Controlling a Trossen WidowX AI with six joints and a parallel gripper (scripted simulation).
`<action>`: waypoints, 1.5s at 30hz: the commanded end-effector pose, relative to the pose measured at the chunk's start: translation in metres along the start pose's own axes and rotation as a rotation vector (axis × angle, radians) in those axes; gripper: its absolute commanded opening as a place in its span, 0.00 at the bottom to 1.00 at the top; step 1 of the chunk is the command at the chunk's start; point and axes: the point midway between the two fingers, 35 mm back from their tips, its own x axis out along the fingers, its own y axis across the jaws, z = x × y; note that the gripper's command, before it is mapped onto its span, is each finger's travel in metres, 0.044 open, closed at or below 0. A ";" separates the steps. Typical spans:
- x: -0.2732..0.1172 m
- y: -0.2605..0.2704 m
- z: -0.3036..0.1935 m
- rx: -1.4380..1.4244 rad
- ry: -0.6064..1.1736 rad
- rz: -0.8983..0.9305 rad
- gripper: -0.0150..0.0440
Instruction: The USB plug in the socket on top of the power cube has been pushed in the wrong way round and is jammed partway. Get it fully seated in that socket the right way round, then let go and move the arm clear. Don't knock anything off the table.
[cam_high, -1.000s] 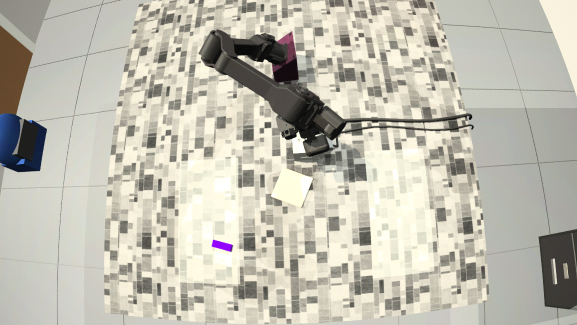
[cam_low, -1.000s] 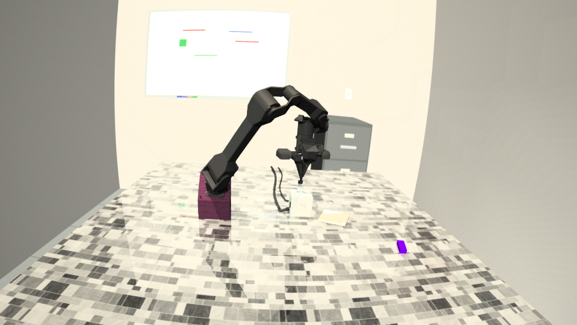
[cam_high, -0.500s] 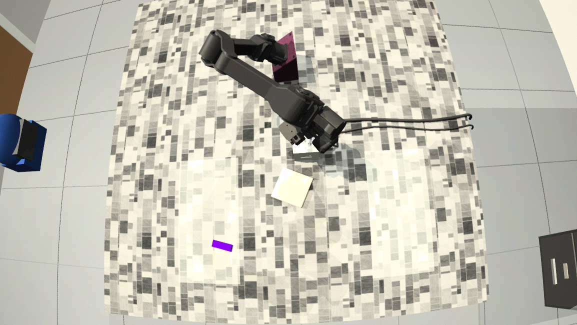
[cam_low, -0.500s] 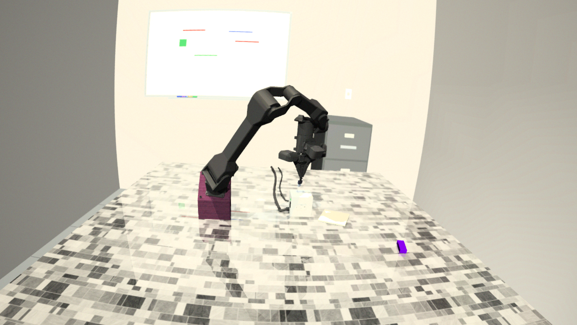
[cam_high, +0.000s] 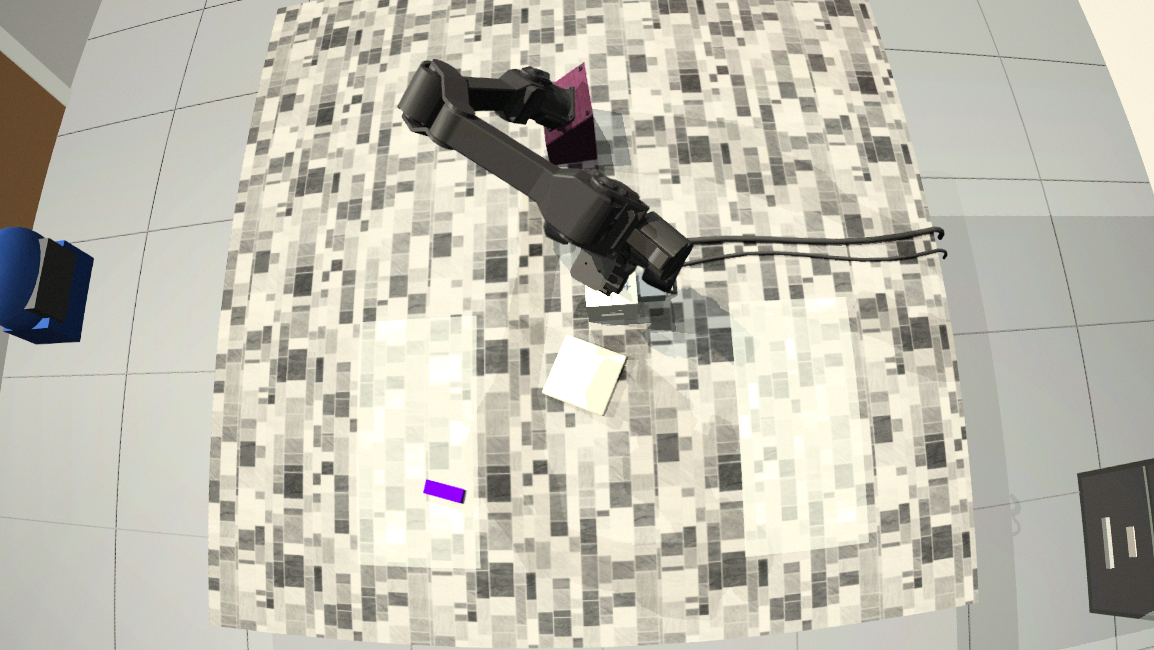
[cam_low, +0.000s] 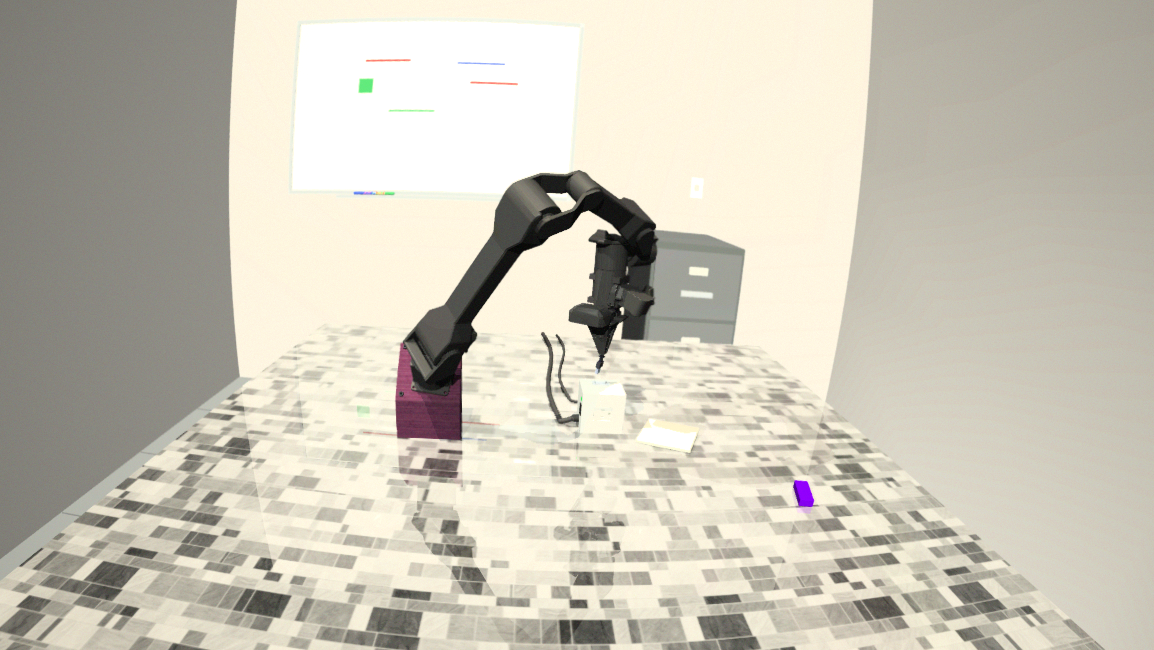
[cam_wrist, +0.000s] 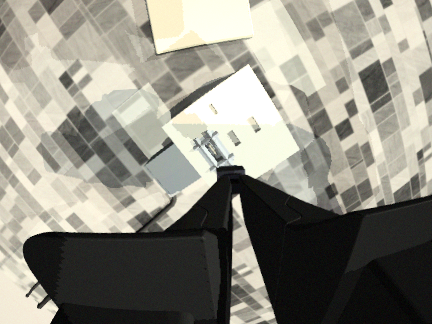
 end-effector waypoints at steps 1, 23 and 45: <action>0.000 0.000 0.000 -0.107 0.000 0.001 0.25; 0.000 0.000 0.000 -0.683 0.000 0.001 0.25; 0.000 0.000 0.000 -1.259 0.000 0.001 0.25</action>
